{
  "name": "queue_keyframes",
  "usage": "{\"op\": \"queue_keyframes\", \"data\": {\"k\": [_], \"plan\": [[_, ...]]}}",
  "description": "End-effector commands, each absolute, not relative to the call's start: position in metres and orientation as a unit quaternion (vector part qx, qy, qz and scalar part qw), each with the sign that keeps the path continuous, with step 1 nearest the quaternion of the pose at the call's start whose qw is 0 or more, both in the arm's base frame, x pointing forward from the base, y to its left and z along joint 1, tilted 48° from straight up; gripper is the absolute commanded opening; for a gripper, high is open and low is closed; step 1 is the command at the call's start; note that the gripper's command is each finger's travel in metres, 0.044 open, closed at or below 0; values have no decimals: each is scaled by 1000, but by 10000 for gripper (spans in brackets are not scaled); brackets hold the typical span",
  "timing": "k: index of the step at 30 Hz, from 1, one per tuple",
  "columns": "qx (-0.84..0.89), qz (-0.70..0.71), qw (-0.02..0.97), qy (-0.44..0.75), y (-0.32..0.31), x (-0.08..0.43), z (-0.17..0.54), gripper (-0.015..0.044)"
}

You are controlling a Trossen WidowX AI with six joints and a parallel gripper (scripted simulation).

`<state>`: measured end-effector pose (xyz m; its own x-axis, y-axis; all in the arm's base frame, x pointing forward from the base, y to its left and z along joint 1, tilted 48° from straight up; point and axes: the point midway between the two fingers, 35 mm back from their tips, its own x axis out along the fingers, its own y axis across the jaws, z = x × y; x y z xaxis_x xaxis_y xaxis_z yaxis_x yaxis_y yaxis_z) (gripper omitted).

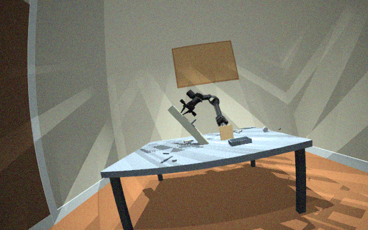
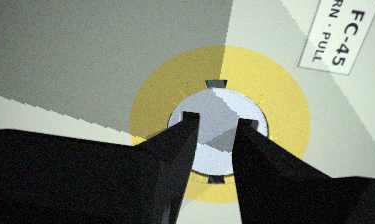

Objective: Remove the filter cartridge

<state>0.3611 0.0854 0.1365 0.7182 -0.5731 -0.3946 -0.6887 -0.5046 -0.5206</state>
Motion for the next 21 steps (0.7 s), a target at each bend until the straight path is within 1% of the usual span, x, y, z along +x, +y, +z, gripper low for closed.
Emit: {"op": "queue_keyframes", "data": {"k": [1,21], "plan": [[-828,57,413,374,81,366,134,0],[-637,-74,671,372,81,366,134,0]]}}
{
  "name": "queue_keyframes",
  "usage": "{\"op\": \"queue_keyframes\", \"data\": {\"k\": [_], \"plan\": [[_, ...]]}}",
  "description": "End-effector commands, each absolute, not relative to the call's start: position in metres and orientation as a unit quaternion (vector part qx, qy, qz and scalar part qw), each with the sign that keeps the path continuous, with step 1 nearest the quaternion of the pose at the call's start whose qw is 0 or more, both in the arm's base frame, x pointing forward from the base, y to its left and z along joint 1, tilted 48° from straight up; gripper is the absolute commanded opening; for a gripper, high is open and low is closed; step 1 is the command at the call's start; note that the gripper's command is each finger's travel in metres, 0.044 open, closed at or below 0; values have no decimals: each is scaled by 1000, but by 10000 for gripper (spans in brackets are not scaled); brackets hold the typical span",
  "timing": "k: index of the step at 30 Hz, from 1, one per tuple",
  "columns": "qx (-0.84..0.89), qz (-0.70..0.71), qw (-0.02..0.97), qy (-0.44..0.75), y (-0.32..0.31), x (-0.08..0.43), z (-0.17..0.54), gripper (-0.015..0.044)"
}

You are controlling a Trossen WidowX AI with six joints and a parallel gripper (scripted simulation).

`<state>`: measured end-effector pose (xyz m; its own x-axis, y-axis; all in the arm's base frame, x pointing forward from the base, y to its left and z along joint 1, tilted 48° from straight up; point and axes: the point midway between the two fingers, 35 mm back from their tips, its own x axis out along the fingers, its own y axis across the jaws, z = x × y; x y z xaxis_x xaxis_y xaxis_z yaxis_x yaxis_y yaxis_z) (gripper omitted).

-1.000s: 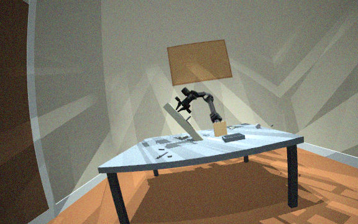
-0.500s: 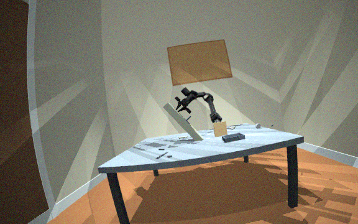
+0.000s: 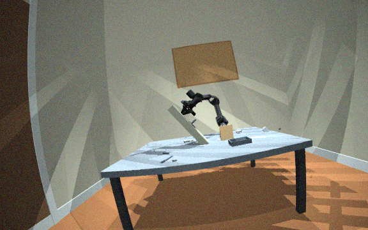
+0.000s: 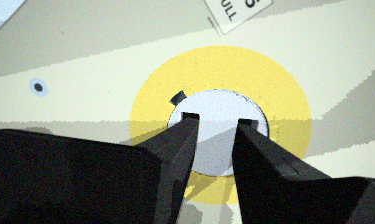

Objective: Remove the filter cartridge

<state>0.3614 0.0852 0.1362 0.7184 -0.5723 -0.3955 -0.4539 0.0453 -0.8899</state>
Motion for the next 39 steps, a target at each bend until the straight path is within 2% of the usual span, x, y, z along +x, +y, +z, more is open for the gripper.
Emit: {"op": "queue_keyframes", "data": {"k": [1,22,39], "plan": [[-625,-80,682,370,81,366,134,0],[-349,-204,857,319,82,365,134,0],[-393,-183,835,337,115,327,152,0]]}}
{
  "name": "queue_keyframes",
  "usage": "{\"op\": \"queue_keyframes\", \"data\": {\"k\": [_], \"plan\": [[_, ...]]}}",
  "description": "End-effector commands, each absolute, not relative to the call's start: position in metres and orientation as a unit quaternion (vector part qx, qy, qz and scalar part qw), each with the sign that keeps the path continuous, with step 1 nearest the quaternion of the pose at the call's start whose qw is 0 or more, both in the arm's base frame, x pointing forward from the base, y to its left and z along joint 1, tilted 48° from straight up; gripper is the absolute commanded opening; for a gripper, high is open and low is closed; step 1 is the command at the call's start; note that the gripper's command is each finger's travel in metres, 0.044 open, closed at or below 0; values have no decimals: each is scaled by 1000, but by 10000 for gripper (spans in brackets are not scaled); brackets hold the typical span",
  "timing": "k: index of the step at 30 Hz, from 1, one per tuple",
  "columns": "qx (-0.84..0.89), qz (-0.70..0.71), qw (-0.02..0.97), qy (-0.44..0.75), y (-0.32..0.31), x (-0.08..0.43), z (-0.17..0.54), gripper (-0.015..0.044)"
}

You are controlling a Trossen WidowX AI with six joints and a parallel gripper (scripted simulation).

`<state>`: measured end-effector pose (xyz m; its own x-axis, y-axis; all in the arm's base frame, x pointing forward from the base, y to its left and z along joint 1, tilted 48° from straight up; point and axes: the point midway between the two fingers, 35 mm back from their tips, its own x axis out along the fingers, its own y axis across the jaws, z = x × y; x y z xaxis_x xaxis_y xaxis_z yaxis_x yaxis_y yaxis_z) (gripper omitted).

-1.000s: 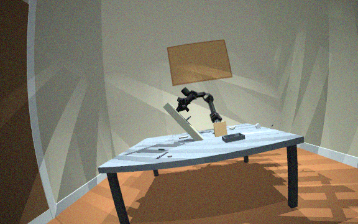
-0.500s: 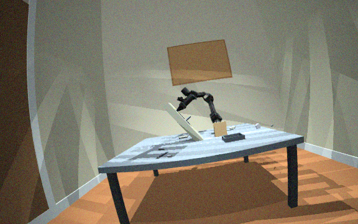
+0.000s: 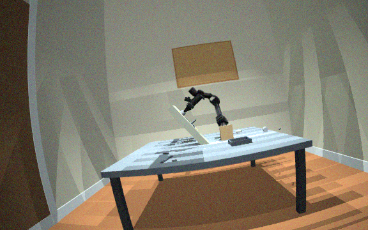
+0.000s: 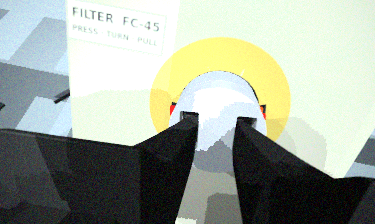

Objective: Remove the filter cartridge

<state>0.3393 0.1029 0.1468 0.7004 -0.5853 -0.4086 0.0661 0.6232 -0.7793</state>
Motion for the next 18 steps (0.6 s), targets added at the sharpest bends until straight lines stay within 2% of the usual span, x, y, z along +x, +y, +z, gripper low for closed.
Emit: {"op": "queue_keyframes", "data": {"k": [1,18], "plan": [[-396,-183,834,337,118,324,154,0],[-408,-180,830,335,118,299,154,0]]}}
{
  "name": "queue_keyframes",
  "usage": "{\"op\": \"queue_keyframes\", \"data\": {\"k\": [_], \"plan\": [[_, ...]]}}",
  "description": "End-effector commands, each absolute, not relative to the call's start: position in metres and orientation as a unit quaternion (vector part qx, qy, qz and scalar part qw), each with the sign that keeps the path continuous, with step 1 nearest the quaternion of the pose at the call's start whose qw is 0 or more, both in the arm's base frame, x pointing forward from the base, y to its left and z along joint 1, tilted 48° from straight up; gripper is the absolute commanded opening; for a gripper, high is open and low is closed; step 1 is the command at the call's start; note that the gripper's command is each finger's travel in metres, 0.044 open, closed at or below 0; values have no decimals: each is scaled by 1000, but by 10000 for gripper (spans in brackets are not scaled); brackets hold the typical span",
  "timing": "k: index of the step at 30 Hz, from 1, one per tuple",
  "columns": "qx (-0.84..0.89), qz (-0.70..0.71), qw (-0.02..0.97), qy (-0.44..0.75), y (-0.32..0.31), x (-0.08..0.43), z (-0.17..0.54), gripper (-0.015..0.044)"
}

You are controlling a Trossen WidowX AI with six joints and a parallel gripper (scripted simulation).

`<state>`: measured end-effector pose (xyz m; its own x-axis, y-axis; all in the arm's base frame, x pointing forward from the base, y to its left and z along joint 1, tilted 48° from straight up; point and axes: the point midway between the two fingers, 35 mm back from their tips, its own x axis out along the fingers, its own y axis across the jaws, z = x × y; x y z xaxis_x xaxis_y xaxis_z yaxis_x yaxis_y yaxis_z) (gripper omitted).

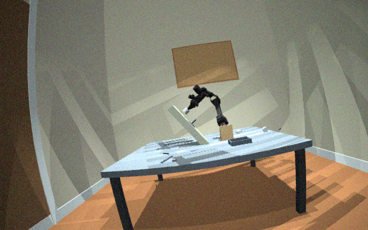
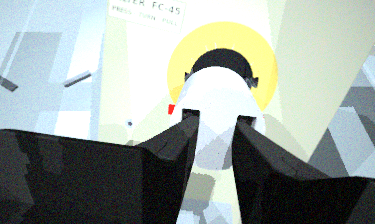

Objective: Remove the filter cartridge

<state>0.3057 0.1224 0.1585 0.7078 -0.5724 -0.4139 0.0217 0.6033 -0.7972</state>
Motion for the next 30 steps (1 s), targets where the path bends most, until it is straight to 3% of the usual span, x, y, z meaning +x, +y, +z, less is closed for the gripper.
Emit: {"op": "queue_keyframes", "data": {"k": [1,20,24,30], "plan": [[-408,-180,830,335,116,297,152,0],[-408,-180,830,335,85,263,118,0],[-411,-178,827,340,89,268,121,95],[-411,-178,827,340,89,268,121,95]]}}
